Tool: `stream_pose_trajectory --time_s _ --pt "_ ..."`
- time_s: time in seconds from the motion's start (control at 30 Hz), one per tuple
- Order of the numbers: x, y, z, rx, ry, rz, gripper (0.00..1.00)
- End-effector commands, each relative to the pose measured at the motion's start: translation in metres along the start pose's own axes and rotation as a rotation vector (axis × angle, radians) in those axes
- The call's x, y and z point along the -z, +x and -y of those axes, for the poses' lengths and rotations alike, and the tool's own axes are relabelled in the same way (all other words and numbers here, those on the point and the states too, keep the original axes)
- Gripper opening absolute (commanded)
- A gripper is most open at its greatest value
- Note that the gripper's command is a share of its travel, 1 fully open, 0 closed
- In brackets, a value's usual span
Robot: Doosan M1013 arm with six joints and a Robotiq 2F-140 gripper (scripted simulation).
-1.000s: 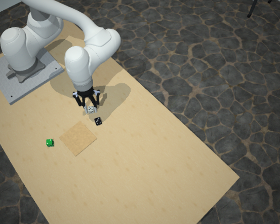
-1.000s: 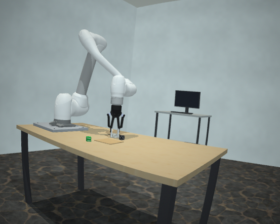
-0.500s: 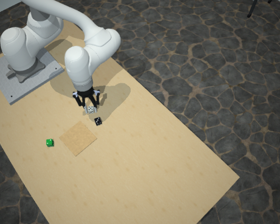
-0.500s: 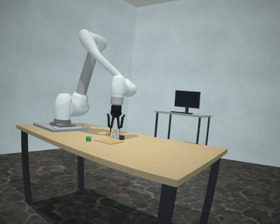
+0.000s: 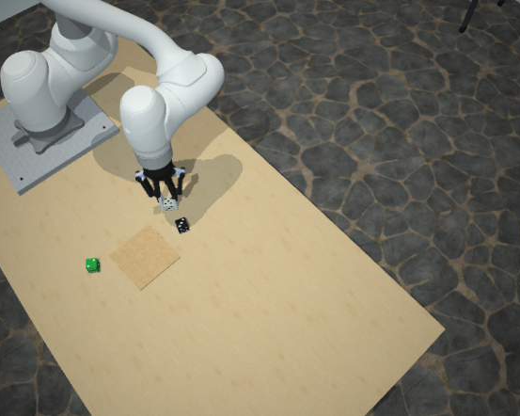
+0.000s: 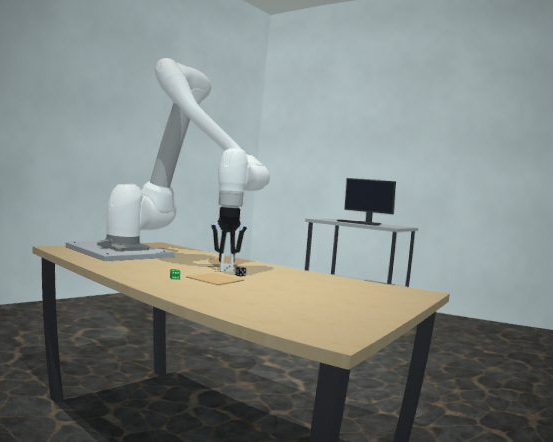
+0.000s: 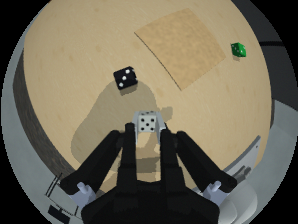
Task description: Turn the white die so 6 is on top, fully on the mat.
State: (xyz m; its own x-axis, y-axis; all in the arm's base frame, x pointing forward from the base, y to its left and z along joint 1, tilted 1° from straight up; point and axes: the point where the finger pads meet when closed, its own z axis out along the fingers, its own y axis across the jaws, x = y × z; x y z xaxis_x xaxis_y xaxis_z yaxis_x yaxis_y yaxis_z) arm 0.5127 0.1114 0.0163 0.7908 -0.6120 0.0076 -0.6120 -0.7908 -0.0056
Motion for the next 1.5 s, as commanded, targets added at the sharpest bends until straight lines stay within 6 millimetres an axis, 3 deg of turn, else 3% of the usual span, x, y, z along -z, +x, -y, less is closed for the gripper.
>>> stream_pose_trajectory --time_s 0.0,0.73,0.97,1.3,1.47 --pt "0.000 0.000 0.000 0.000 0.000 0.000 0.16" --pt "0.000 0.000 0.000 0.000 0.000 0.000 0.16" --pt "0.014 0.000 0.000 0.000 0.000 0.000 0.16" --pt "0.083 0.000 0.000 0.000 0.000 0.000 0.16" --pt "0.099 0.000 0.000 0.000 0.000 0.000 0.16"
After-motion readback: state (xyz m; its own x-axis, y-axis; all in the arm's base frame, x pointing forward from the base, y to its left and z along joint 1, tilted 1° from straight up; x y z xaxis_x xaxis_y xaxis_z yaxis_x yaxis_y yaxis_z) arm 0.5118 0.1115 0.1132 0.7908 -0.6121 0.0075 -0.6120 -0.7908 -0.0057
